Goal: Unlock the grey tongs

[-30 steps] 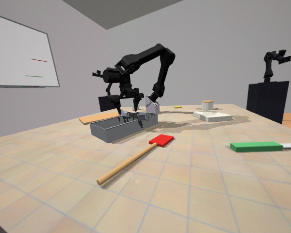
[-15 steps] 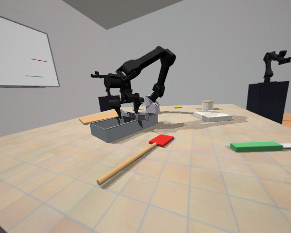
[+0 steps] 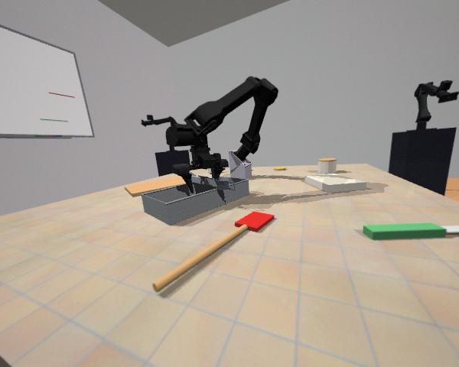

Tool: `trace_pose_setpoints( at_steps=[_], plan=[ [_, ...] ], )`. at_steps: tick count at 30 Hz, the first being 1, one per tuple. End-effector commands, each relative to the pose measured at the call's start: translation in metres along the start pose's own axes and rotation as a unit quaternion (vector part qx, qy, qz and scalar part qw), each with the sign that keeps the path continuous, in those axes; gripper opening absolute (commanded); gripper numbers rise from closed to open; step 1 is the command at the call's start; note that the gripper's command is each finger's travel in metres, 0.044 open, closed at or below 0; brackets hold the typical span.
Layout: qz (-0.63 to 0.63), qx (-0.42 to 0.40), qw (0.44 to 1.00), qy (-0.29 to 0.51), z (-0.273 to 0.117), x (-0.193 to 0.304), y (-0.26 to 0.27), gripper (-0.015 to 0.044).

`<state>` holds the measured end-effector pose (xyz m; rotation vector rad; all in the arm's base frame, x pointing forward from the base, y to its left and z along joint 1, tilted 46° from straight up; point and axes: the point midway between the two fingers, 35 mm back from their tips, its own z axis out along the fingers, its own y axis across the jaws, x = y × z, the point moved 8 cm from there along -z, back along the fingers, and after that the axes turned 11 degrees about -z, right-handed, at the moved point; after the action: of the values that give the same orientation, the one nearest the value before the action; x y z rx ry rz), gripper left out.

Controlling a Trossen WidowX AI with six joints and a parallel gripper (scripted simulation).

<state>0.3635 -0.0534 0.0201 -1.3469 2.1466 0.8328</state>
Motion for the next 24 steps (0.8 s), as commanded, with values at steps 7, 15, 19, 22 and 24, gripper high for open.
trace_pose_setpoints(
  at_steps=[7,15,19,22,24],
  plan=[
    [0.0,0.001,1.0,0.0,-0.0007,0.0001,-0.0002,0.0204],
    [0.0,0.001,1.0,0.0,-0.0007,0.0001,-0.0002,0.0092],
    [0.0,0.001,1.0,0.0,-0.0007,0.0001,-0.0002,0.0065],
    [0.0,0.001,1.0,0.0,-0.0007,0.0001,-0.0002,0.0045],
    [0.0,0.001,1.0,0.0,-0.0007,0.0001,-0.0002,0.0032]
  ],
)
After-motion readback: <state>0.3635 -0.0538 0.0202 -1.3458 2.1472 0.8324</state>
